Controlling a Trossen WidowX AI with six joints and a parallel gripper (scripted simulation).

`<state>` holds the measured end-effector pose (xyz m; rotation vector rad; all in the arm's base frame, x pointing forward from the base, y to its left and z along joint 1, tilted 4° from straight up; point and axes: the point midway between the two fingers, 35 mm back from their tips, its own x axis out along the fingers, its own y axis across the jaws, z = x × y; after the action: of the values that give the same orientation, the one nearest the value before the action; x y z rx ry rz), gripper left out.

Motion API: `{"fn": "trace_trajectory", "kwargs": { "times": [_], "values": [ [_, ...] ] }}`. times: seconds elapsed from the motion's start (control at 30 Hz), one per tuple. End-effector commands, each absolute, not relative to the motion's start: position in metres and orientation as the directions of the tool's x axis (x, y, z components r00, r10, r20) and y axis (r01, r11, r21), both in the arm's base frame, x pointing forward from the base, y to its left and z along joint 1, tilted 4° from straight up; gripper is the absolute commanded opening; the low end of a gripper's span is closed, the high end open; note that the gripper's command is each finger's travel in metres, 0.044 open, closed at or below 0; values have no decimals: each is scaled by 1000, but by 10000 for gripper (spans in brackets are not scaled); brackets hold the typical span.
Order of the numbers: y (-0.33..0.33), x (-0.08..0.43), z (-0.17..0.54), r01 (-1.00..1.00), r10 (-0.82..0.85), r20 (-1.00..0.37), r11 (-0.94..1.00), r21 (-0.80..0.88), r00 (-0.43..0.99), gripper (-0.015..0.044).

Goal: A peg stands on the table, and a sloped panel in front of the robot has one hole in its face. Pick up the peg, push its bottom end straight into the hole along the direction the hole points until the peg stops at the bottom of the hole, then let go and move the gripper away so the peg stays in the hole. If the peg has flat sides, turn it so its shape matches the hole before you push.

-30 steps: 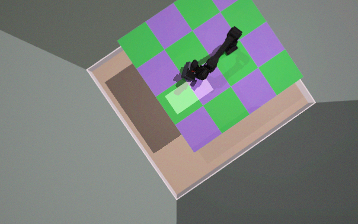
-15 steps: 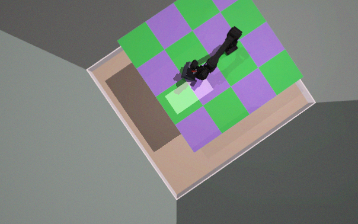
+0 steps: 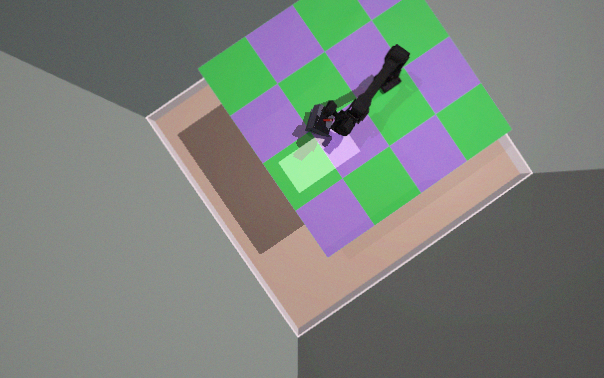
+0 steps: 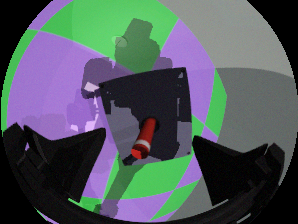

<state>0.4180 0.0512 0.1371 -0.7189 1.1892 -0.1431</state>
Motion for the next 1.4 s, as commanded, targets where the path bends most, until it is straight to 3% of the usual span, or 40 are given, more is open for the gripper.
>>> {"fn": "trace_trajectory", "kwargs": {
  "times": [0.0, 1.37],
  "values": [
    [56, 416, 145, -256, -464, -793, 773, -580, 395, 440],
    [90, 390, 197, -266, -461, -797, 772, -577, 390, 440]
  ]
}}
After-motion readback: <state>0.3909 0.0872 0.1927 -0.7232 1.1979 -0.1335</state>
